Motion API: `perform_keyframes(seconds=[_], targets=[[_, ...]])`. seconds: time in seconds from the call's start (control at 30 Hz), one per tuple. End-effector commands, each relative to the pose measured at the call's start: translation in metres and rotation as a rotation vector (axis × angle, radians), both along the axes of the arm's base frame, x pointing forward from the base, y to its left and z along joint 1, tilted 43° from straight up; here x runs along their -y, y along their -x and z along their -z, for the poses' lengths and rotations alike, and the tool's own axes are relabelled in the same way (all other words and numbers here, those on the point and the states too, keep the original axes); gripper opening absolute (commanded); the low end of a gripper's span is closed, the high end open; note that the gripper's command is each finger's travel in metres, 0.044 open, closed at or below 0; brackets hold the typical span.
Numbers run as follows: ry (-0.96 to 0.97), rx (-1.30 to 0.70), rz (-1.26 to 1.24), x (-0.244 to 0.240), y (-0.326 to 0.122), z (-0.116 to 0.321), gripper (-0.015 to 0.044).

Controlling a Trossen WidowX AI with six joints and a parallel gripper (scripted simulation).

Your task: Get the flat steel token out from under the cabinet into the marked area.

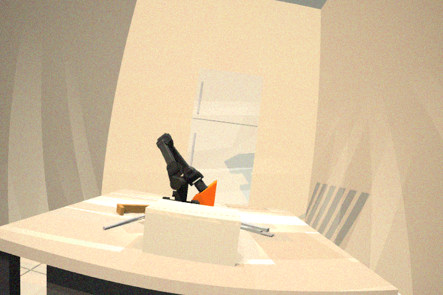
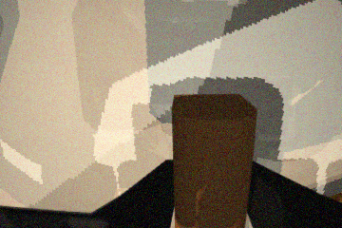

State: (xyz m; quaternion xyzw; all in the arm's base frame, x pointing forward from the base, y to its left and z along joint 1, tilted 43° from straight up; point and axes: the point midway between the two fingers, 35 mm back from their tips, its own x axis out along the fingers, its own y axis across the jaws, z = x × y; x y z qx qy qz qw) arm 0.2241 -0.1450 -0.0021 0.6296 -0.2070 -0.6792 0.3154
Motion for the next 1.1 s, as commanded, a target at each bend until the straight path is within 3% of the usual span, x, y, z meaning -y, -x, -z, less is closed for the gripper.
perform_keyframes(seconds=[0.0,1.07], targets=[[0.001,0.000,0.000,0.000,-0.002,0.000,0.0000],[0.000,-0.004,-0.004,-0.004,-0.040,0.004,0.0000]])
